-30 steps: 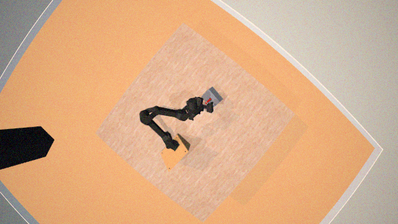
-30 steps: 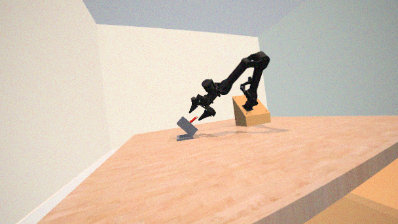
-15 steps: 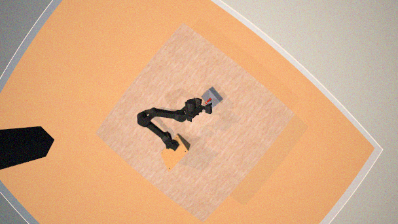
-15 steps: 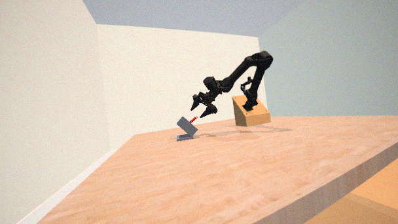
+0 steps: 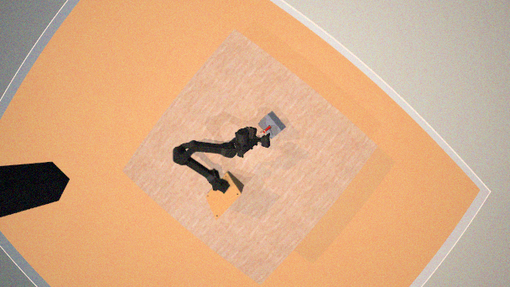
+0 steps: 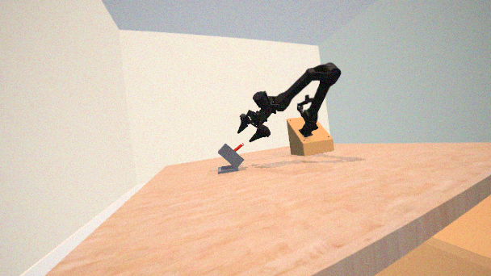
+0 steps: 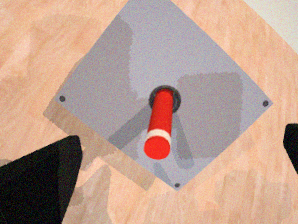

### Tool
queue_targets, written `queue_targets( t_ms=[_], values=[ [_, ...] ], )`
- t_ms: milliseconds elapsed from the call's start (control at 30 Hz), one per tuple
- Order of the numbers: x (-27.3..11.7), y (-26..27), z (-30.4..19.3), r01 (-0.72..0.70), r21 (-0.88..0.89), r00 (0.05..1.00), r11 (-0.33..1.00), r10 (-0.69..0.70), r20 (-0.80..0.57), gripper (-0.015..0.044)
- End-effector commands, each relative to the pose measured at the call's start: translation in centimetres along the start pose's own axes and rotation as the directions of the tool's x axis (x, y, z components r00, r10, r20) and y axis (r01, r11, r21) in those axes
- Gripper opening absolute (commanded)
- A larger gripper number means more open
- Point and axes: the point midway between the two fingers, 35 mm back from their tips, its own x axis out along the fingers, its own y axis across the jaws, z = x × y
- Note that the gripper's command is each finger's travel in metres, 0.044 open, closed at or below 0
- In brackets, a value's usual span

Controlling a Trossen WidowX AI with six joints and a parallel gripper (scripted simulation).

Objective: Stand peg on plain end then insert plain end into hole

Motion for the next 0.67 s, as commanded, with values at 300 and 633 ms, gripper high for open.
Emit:
queue_targets(
  t_ms=[300, 633],
  values=[
    [-1.6, -0.1, 0.0, 0.000, -0.001, 1.000, 1.000, 0.000, 0.002, 0.0440],
    [-2.6, -0.1, 0.0, 0.001, -0.001, 1.000, 1.000, -0.001, 0.002, 0.0440]
  ],
)
